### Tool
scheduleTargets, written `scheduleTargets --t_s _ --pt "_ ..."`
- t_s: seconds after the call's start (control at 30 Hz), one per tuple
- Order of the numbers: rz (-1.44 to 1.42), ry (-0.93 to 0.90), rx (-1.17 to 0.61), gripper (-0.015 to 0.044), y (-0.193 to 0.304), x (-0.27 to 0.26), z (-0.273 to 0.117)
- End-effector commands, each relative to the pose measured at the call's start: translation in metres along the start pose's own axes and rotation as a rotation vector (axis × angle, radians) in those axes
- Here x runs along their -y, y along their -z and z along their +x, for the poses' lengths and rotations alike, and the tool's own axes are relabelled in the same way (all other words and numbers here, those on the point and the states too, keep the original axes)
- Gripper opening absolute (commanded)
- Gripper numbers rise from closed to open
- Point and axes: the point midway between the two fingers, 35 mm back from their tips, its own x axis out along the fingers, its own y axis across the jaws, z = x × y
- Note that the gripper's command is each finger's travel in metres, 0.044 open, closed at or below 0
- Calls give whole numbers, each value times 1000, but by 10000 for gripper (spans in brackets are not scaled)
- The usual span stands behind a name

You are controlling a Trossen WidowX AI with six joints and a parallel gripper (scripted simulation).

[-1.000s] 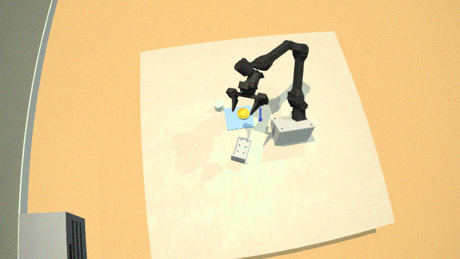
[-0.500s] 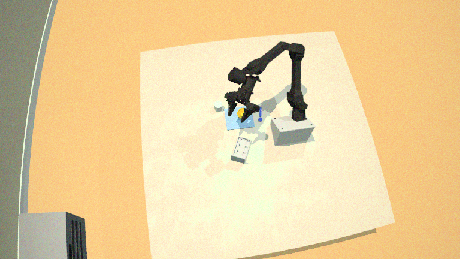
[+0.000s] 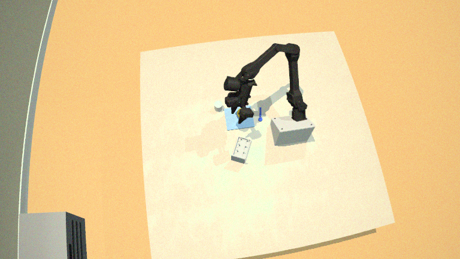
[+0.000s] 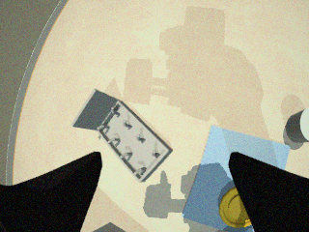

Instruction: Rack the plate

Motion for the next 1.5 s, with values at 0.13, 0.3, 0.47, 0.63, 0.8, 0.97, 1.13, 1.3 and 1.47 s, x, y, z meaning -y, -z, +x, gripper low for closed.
scheduleTargets --t_s 0.13,0.3,0.47,0.63,0.8,0.97,1.13,1.3,1.47 --pt "98 184 -178 400 33 37 17" --pt "143 305 -277 400 54 59 21" --pt "175 429 -369 400 75 80 20" --pt "181 464 -393 400 81 85 20" --pt "182 463 -393 400 82 86 22" --pt "182 463 -392 400 85 89 29" --pt "182 462 -392 400 88 92 35" --pt "182 462 -392 400 91 96 42" --pt "182 463 -392 400 95 99 48"
